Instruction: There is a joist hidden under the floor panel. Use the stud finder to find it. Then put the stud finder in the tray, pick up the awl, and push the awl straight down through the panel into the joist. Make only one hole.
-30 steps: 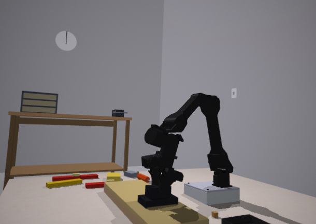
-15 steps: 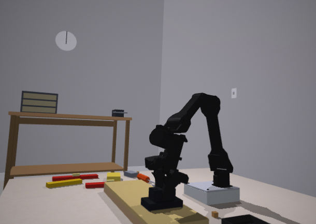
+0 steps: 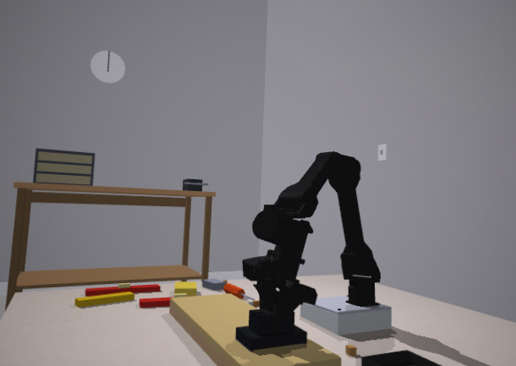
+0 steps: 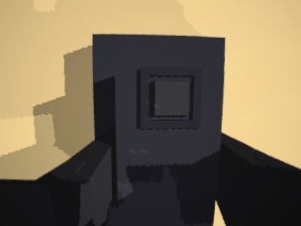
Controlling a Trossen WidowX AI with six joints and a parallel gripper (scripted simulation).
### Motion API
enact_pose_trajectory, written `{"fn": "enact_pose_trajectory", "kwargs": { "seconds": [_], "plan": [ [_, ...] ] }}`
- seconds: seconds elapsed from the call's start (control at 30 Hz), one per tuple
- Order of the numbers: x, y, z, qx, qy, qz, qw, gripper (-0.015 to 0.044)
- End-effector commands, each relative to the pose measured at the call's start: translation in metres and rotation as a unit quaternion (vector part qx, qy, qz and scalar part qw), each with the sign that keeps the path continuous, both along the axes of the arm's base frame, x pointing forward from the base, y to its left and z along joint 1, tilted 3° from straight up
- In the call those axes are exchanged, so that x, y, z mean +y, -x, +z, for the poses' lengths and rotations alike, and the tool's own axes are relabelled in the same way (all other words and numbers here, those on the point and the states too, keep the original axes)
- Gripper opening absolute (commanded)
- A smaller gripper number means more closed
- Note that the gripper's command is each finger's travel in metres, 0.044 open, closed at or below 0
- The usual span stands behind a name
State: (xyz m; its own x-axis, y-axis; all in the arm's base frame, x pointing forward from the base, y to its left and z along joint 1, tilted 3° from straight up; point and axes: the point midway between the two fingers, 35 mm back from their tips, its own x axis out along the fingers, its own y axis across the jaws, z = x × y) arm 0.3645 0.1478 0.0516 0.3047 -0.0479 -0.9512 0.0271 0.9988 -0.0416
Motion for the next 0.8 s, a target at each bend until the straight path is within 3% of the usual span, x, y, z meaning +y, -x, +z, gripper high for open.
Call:
{"fn": "enact_pose_trajectory", "kwargs": {
  "seconds": [0.0,0.77],
  "plan": [
    [0.010,0.000,-0.001,0.001,-0.004,0.000,1.000,0.0000],
    [0.054,-0.001,-0.002,0.001,-0.006,0.000,1.000,0.0000]
  ]
}}
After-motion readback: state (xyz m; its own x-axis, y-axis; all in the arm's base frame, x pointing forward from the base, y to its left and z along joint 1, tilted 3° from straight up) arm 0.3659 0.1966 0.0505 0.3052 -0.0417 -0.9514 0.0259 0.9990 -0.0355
